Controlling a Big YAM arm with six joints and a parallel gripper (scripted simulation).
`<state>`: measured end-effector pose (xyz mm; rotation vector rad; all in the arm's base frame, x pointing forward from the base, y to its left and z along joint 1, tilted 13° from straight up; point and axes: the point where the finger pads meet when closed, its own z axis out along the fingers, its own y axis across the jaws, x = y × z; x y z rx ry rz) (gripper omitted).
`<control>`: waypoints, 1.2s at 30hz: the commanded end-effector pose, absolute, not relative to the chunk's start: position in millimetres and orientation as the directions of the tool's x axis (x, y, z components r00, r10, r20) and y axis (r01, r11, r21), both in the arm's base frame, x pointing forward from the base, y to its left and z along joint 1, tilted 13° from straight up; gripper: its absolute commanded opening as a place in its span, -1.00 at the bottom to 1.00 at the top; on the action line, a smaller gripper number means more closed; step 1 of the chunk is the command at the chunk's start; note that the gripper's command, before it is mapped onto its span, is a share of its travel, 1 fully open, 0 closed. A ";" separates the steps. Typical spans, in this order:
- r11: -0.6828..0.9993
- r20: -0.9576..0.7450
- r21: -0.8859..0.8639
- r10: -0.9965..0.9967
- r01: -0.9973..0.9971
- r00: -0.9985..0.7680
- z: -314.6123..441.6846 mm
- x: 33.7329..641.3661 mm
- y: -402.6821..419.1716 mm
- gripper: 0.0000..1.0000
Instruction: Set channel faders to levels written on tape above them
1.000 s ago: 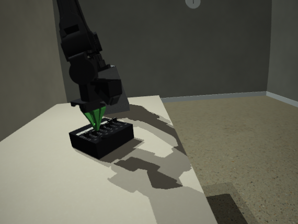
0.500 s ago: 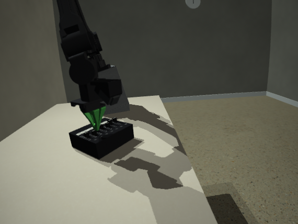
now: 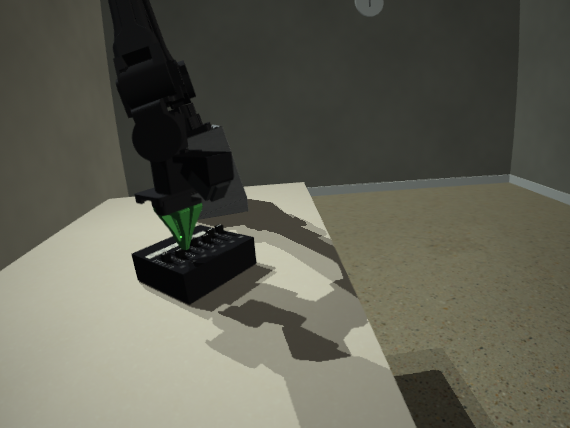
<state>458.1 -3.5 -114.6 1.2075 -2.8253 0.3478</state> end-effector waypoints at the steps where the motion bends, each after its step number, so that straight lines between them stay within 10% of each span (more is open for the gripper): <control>1: 0.667 0.094 -0.223 -0.711 -0.711 -0.697 -98.5 473.7 -5.7 -1.00; 36: 0.667 0.099 -0.219 -0.711 -0.712 -0.696 -99.1 466.7 -5.6 -1.00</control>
